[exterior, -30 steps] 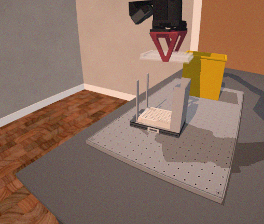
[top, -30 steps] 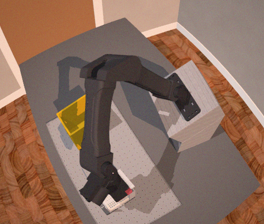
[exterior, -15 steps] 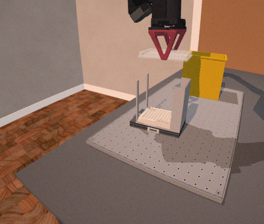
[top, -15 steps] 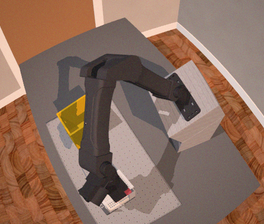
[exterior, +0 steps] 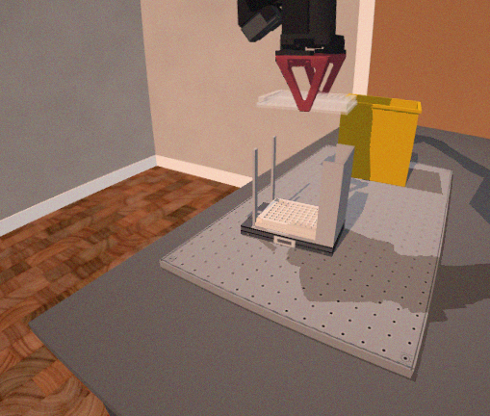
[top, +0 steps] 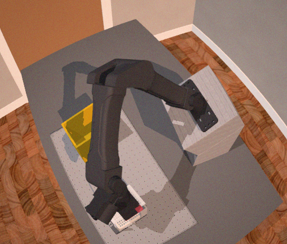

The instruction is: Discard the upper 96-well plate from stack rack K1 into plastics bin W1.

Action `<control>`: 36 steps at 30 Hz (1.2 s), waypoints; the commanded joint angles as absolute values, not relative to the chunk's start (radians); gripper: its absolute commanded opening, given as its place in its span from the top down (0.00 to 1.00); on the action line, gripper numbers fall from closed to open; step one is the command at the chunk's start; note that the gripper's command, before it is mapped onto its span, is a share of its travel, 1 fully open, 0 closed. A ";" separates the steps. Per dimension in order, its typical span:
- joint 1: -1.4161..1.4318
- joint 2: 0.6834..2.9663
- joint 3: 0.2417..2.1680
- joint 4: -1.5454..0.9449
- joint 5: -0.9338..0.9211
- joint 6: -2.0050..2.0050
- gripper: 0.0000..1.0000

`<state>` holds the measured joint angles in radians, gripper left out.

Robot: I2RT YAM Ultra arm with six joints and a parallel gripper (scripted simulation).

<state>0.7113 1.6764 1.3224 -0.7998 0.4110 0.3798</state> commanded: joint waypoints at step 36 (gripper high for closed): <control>0.641 1.568 1.245 -0.760 0.382 0.308 1.00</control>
<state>0.6544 1.6245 1.2755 -0.7818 0.3965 0.3420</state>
